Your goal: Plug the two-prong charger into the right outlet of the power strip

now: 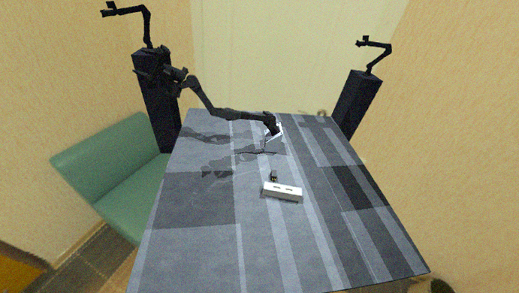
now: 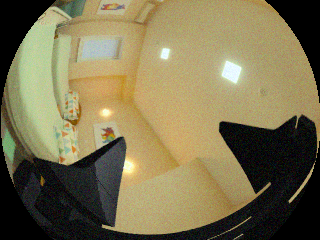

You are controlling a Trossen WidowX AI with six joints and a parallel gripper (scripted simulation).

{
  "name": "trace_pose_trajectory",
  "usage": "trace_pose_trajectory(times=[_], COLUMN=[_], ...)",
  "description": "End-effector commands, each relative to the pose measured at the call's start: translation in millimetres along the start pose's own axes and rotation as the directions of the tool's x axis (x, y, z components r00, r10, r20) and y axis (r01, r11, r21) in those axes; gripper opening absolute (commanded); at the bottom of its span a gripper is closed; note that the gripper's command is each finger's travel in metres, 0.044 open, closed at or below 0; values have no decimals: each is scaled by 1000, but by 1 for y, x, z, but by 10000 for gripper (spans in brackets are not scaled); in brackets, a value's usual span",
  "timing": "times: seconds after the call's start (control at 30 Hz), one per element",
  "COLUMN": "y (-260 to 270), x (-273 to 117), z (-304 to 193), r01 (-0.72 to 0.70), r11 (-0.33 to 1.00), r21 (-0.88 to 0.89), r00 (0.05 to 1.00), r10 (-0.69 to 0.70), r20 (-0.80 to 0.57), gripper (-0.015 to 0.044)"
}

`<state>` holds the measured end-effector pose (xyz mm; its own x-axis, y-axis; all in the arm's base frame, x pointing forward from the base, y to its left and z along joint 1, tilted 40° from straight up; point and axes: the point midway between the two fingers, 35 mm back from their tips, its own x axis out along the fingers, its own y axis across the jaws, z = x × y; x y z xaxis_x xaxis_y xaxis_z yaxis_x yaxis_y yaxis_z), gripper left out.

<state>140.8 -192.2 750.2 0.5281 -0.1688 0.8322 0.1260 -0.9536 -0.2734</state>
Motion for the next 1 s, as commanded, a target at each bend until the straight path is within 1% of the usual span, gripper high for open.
trace_pose_trajectory(times=[0.0, 0.23, 0.43, 0.73, 0.97], y=[-44, -110, -164, -236, -284], x=[-9, -26, -42, -67, -85], z=[-15, -28, -27, -6, 21], r01=[73, 173, 242, 320, 359], r11=[987, 924, 835, 642, 475], r21=[-143, -340, -494, -697, -803], r00=[997, 981, 958, 914, 875], r10=[-76, -194, -287, -403, -471], r20=[-15, -30, -17, 48, 112], gripper=[440, 440, 440, 440, 440])
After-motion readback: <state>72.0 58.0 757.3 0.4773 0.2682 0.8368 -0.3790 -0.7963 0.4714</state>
